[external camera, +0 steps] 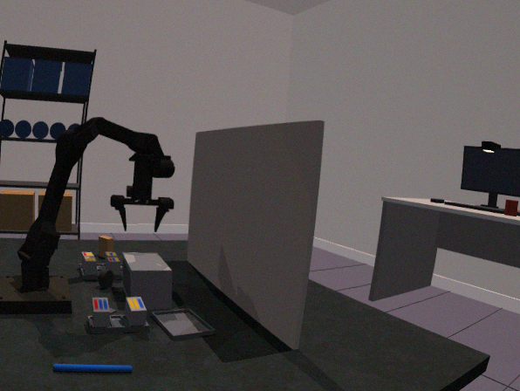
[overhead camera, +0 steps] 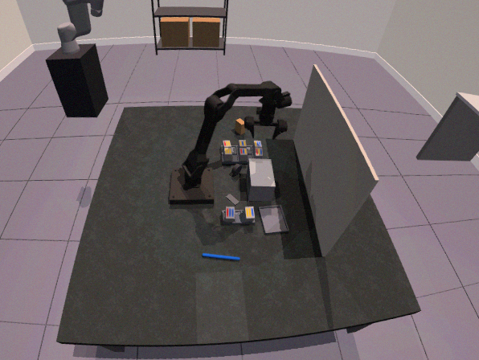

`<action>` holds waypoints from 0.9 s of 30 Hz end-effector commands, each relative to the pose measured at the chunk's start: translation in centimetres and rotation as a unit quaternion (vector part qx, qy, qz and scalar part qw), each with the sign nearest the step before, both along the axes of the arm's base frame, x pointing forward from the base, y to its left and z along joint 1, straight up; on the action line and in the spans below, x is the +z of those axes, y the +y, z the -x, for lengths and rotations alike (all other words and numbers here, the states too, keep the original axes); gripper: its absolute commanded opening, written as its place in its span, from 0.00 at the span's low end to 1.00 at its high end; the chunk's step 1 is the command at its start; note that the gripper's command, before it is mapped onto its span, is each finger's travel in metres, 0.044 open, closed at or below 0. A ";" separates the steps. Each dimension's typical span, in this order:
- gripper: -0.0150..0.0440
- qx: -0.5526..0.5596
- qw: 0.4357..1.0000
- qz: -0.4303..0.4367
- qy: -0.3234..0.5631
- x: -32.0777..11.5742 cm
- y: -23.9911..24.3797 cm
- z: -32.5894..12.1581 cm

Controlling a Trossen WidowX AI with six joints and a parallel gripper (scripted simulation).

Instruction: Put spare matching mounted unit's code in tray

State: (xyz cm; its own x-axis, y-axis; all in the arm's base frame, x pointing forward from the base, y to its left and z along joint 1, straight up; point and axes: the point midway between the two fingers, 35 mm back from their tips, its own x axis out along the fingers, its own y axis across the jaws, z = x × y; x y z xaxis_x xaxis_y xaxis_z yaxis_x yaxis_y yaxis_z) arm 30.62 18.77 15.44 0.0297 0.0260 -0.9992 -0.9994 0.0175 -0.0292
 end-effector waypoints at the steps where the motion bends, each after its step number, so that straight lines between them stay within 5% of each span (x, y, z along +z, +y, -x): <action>1: 1.00 0.022 1.000 0.001 0.001 -0.3 0.1 0.2; 8: 0.76 0.022 1.000 0.001 0.001 -3.4 0.4 0.3; 27: 0.76 0.022 1.000 0.001 0.001 -5.7 0.5 0.3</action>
State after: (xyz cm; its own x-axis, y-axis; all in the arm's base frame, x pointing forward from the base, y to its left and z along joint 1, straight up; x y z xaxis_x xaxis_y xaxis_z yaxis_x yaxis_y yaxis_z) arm 30.45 19.33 10.53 0.0344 0.0293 -0.9990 -0.9990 -0.0269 -0.0352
